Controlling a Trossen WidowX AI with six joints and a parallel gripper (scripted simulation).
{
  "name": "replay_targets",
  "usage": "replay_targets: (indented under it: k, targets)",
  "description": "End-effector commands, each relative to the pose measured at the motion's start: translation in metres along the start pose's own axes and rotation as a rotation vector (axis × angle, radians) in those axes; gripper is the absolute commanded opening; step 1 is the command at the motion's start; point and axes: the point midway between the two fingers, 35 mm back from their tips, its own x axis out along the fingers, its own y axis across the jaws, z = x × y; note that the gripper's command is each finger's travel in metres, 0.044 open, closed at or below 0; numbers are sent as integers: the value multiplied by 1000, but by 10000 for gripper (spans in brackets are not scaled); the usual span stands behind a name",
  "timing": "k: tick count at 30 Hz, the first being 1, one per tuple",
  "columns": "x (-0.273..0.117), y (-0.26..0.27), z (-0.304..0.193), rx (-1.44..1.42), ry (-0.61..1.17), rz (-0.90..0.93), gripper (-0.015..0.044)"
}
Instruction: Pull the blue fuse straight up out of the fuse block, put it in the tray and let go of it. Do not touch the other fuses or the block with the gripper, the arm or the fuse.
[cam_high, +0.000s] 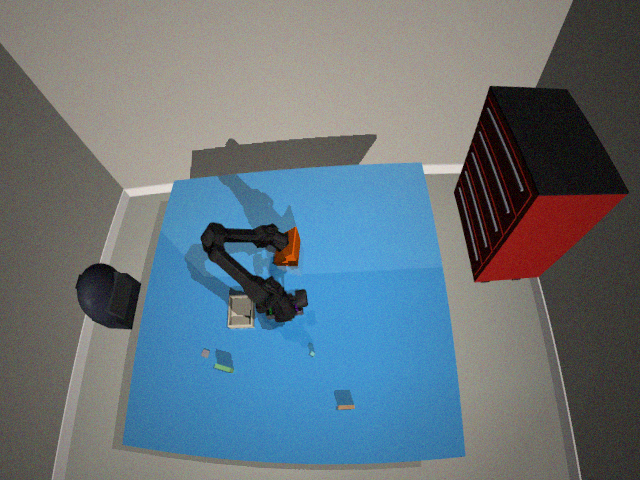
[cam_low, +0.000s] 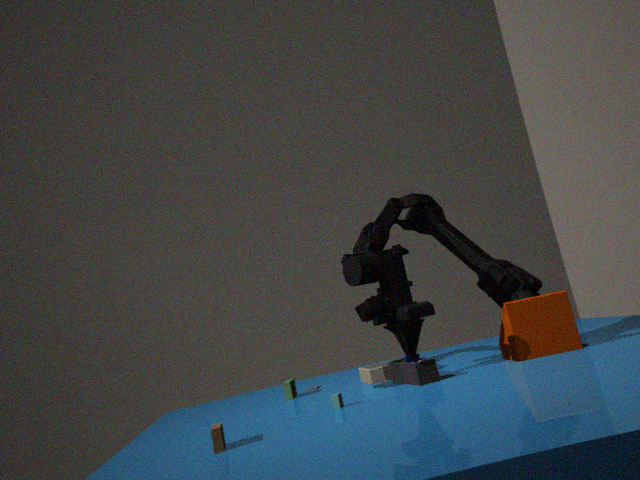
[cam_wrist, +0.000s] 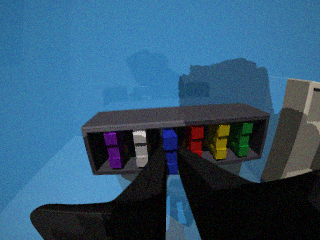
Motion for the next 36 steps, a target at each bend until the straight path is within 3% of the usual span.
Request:
replay_targets:
  k: [1,36]
  targets:
    - [-3,0,1,6,-1,4,0]
    - [-21,0,0,3,0,3,0]
